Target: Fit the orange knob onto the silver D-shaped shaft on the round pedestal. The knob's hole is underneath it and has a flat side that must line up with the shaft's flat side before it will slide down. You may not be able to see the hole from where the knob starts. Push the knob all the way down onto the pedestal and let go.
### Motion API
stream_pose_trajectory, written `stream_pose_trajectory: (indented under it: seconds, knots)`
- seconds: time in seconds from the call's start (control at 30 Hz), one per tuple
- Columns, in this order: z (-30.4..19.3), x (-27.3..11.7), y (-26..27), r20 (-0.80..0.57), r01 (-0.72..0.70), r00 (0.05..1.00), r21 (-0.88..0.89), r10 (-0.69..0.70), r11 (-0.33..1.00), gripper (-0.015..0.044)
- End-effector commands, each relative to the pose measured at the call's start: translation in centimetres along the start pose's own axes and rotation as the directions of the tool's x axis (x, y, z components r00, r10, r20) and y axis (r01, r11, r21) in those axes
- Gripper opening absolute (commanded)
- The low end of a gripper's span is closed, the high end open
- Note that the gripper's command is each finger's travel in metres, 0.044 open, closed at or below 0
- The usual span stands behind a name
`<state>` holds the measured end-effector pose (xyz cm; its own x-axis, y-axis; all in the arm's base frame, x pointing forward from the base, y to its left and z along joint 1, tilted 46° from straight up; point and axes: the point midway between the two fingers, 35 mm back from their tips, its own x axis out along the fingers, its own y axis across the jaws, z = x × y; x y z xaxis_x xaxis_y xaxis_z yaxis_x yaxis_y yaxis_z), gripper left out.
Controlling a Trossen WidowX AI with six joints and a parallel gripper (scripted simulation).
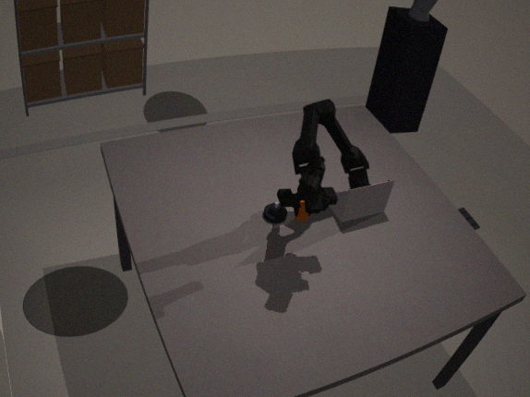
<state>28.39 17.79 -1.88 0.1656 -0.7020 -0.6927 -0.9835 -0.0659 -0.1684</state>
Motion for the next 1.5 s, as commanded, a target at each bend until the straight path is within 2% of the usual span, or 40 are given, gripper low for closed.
stream_pose_trajectory:
  seconds: [0.0, 0.4, 0.9, 1.2, 1.47]
  knots:
    - [0.0, -1.1, 0.4, 0.008, 0.084, 0.996, 0.006, -0.084, 0.996, 0.0000]
    - [-0.4, -3.8, 2.2, 0.007, 0.349, 0.937, 0.003, -0.349, 0.937, 0.0000]
    - [-0.9, -7.5, 4.7, 0.009, 0.662, 0.749, 0.005, -0.662, 0.749, 0.0000]
    - [-1.2, -9.3, 5.8, 0.010, 0.788, 0.616, 0.006, -0.788, 0.616, 0.0000]
    - [-1.2, -9.3, 5.9, 0.010, 0.795, 0.606, 0.006, -0.795, 0.606, 0.0000]
